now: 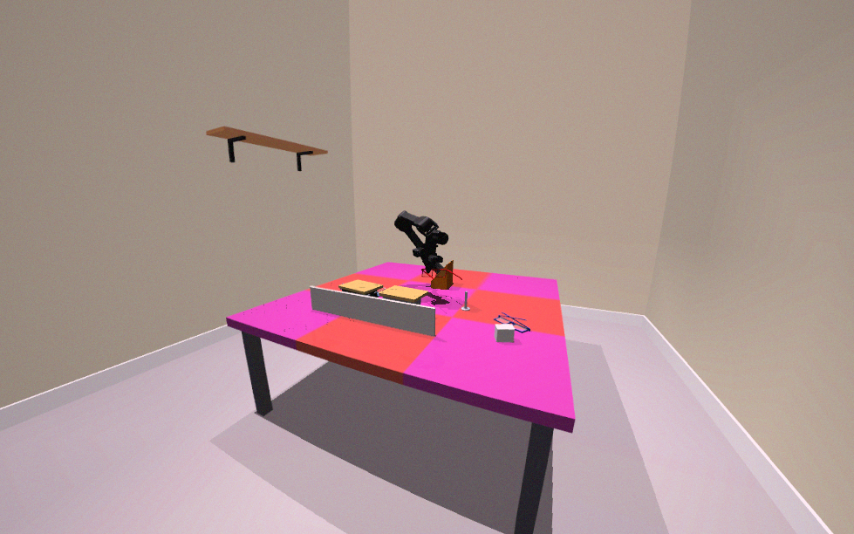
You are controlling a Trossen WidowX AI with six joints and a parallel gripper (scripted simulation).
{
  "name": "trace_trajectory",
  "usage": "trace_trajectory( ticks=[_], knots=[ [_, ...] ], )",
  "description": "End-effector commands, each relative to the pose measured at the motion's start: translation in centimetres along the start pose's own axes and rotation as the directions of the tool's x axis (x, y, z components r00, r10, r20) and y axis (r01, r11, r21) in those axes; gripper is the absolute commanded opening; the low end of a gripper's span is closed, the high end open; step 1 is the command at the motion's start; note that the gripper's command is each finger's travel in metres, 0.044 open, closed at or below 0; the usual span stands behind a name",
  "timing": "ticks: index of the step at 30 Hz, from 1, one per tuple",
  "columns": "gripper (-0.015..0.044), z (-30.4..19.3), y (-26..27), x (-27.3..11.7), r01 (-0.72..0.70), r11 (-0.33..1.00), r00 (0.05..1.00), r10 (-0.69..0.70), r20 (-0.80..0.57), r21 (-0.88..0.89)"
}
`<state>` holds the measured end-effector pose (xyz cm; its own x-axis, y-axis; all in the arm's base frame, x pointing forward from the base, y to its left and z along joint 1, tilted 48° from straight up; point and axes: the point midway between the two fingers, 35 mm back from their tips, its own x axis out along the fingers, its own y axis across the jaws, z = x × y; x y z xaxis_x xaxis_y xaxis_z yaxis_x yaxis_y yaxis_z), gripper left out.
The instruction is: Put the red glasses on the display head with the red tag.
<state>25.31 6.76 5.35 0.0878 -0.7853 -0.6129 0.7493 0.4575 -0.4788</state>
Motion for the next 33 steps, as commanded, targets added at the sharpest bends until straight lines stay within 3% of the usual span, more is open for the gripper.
trace_trajectory(
  ticks=[1,9,17,33],
  knots=[
    [0.0000,0.1,-0.6,0.4,0.010,0.983,1.000,-0.006,-0.027,0.182],
    [0.0000,0.6,-1.5,0.8,0.036,0.877,0.998,-0.007,-0.063,0.479],
    [0.0000,0.9,-2.3,1.2,0.076,0.683,0.995,-0.006,-0.099,0.727],
    [0.0000,0.7,-2.2,2.5,0.010,0.637,0.998,0.036,-0.043,0.771]
  ],
)
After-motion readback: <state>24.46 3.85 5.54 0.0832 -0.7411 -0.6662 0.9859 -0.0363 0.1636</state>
